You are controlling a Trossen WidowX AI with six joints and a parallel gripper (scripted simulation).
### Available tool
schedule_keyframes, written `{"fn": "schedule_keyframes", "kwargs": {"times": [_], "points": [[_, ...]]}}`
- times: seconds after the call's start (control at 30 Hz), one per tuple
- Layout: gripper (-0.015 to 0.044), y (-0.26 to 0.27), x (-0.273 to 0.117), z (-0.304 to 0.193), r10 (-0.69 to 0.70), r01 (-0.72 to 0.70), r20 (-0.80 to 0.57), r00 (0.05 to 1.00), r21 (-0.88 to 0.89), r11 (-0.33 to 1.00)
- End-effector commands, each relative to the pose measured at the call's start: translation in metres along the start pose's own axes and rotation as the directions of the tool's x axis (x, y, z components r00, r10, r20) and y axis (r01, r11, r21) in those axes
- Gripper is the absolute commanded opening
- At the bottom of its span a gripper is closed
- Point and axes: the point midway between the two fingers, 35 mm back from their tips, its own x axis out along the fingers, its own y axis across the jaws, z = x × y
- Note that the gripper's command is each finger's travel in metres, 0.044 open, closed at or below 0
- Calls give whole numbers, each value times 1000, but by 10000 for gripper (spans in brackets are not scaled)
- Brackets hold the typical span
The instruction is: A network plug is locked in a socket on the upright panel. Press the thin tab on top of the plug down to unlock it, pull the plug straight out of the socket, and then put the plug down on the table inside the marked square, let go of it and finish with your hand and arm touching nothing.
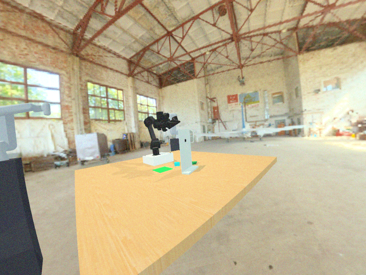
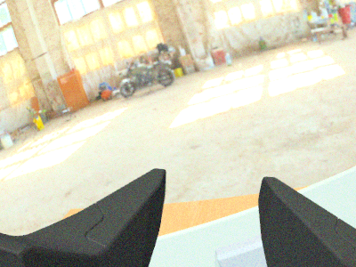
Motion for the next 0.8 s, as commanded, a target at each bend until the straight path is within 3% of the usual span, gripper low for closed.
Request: {"fn": "schedule_keyframes", "kwargs": {"times": [0.0,0.37,0.77], "points": [[156,-16,1,-14,31,-27,-34,999,120,992],[156,-54,-9,-51,134,-72,-108,985,452,889],[156,-85,-41,-88,262,-60,-144,954,767,639]]}}
